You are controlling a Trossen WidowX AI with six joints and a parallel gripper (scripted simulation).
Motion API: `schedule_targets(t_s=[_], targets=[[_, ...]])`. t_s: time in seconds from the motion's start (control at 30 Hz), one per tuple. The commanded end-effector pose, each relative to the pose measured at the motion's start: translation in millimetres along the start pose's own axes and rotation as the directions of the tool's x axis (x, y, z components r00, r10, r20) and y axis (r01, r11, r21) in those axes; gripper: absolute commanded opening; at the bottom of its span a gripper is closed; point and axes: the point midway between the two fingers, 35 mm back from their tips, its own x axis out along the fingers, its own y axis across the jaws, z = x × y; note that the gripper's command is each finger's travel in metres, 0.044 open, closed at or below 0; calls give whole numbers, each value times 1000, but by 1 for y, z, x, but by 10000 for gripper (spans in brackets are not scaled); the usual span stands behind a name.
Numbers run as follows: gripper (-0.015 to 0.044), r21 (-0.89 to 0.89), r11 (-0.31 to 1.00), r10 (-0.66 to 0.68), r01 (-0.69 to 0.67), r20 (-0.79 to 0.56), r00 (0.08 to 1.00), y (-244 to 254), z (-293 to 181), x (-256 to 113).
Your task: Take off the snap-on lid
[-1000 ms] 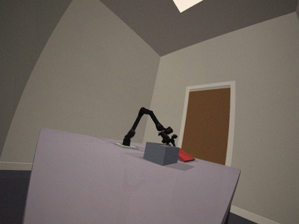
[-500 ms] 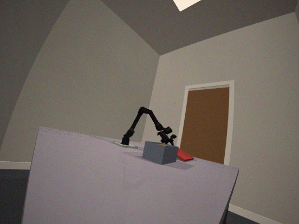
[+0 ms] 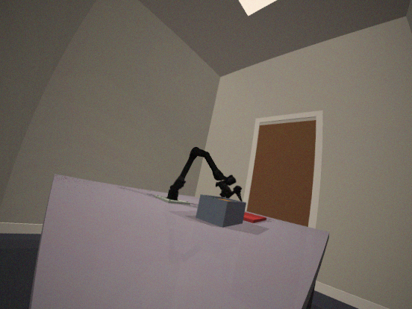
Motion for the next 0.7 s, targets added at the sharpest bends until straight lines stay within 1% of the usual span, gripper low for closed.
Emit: schedule_targets(t_s=[0.0,0.67], targets=[[440,4,1000,1,-1,2,1000,-5,2,-7],[440,4,1000,-3,3,2,1000,-31,2,-37]])
